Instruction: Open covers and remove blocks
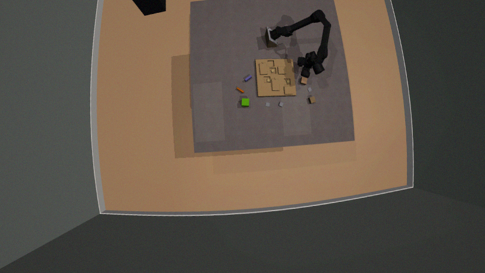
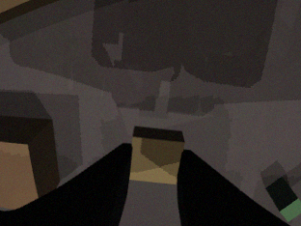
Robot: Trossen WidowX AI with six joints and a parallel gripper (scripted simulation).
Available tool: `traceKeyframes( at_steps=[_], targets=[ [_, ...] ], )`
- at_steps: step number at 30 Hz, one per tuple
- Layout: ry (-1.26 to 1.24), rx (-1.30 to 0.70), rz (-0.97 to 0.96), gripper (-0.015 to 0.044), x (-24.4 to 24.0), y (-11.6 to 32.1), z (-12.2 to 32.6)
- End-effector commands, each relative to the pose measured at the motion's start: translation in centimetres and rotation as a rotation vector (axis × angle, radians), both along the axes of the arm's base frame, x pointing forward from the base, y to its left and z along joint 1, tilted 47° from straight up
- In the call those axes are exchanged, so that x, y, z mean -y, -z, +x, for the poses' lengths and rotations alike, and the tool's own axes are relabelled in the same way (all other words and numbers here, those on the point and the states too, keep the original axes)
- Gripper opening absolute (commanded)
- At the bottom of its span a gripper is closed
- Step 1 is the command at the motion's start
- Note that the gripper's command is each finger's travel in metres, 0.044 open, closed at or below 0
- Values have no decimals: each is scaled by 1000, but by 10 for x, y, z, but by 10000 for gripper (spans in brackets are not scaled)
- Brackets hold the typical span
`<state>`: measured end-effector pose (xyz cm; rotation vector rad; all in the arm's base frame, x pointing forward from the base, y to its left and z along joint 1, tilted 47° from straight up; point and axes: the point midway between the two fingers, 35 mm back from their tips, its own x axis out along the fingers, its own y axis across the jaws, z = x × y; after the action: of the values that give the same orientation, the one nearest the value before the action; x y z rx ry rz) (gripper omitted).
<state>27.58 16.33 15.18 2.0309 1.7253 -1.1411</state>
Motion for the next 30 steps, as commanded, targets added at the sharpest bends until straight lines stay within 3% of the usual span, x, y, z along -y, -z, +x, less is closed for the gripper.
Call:
traceKeyframes(
  at_steps=[1, 20, 30],
  targets=[
    [4, -5, -2, 80, -5, 7, -2],
    [4, -6, 6, 80, -24, 22, -6],
    [-1, -2, 10, 343, -23, 19, -5]
  ],
)
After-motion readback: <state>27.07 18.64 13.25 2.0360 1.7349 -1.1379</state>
